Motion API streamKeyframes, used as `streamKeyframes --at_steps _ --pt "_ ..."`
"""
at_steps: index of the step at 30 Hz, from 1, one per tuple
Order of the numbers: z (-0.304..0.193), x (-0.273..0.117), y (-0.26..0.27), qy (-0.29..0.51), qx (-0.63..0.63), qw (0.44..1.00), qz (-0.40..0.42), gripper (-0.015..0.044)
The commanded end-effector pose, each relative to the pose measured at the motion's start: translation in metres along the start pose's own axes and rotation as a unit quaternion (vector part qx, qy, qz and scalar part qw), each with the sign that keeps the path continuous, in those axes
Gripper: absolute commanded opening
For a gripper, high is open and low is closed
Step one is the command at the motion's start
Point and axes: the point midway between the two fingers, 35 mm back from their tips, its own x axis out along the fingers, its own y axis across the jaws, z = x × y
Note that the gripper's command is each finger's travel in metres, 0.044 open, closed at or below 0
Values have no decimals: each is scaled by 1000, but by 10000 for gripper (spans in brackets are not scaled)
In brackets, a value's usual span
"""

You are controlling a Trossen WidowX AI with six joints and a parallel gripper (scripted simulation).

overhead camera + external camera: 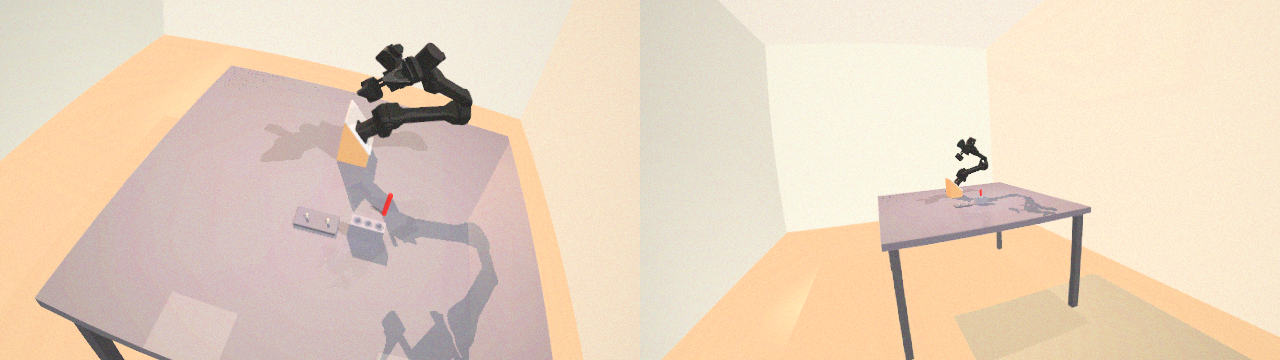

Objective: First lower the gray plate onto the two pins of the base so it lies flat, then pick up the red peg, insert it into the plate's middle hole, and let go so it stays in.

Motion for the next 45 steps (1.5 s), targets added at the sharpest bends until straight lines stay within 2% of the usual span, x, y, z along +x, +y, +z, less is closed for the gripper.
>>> streamKeyframes --at_steps 1,13,25,36,41,45 --pt "-59 44 -15 213 -358 906 -79 440" --pt "-115 67 -33 382 -577 721 -33 440" --pt "-174 75 -50 530 -727 413 141 440" --pt "-222 72 -67 576 -727 158 339 440" --pt "-236 68 -76 562 -706 59 428 440" --pt "-238 68 -75 560 -704 53 434 440"
